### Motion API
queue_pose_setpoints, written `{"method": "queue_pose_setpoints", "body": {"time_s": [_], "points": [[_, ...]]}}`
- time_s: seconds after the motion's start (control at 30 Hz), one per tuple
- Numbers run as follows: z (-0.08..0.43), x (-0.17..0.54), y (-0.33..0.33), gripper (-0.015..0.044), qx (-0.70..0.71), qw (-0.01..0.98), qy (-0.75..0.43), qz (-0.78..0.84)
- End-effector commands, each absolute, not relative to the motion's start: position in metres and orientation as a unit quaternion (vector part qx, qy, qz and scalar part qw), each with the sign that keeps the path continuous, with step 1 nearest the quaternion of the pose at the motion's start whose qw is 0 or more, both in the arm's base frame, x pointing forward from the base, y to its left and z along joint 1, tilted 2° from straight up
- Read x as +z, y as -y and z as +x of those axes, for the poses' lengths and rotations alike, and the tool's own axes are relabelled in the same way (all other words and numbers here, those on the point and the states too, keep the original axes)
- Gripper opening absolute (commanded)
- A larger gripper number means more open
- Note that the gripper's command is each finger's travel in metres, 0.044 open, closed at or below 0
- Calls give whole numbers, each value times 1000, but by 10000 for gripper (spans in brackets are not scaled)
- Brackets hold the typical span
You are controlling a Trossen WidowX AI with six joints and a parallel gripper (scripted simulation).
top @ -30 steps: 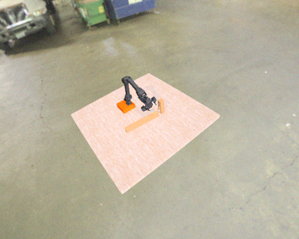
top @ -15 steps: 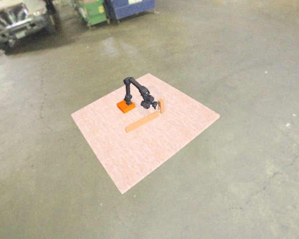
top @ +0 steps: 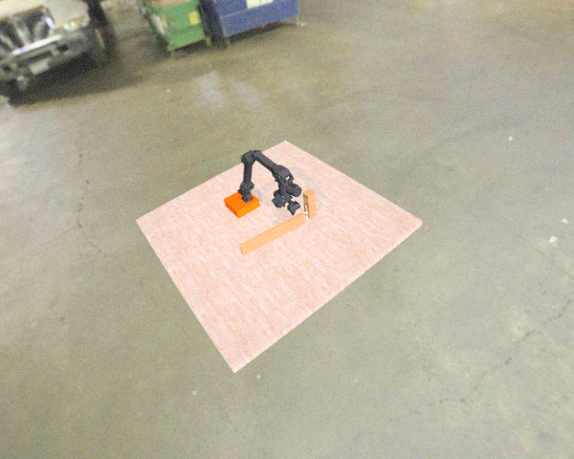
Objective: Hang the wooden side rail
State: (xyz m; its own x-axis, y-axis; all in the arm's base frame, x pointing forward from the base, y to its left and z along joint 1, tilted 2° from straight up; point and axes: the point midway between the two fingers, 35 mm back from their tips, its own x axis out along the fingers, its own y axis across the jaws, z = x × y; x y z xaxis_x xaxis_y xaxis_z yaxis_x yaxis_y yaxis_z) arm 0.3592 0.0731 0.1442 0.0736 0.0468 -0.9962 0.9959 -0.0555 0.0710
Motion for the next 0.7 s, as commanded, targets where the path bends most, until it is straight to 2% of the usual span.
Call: {"method": "queue_pose_setpoints", "body": {"time_s": [0.0, 0.2, 0.67], "points": [[360, 140, -72, 440, -495, 486, -475, 541], [362, 107, -73, 440, -495, 486, -475, 541], [363, 90, -74, 440, -495, 486, -475, 541]]}}
